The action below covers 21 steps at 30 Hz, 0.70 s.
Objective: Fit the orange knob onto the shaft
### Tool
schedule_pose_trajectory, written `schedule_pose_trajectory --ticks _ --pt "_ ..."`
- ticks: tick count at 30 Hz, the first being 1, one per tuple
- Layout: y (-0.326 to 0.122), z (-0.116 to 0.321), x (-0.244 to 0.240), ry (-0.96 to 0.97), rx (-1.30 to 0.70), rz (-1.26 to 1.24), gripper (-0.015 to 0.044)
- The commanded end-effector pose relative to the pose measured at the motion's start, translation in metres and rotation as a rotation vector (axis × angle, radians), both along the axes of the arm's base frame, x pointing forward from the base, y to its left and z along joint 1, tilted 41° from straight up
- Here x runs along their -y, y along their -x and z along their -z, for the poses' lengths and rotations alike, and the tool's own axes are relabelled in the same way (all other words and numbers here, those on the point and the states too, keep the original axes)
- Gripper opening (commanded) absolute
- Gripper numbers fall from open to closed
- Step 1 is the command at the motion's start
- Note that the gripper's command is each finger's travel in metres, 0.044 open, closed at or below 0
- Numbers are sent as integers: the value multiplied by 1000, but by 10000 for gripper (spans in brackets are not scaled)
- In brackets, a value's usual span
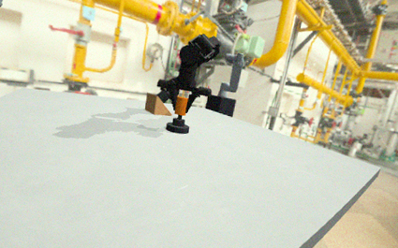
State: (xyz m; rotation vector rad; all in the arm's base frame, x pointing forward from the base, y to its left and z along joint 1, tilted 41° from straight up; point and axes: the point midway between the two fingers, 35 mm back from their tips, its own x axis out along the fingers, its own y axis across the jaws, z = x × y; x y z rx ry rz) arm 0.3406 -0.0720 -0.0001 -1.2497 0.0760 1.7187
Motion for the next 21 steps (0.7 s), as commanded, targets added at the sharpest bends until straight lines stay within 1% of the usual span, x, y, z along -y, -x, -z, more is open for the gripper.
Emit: schedule_pose_trajectory --ticks 1,21 --pt "-1 1 -1 1 12 -10 0" --pt "-1 -1 2 1 12 -10 0"
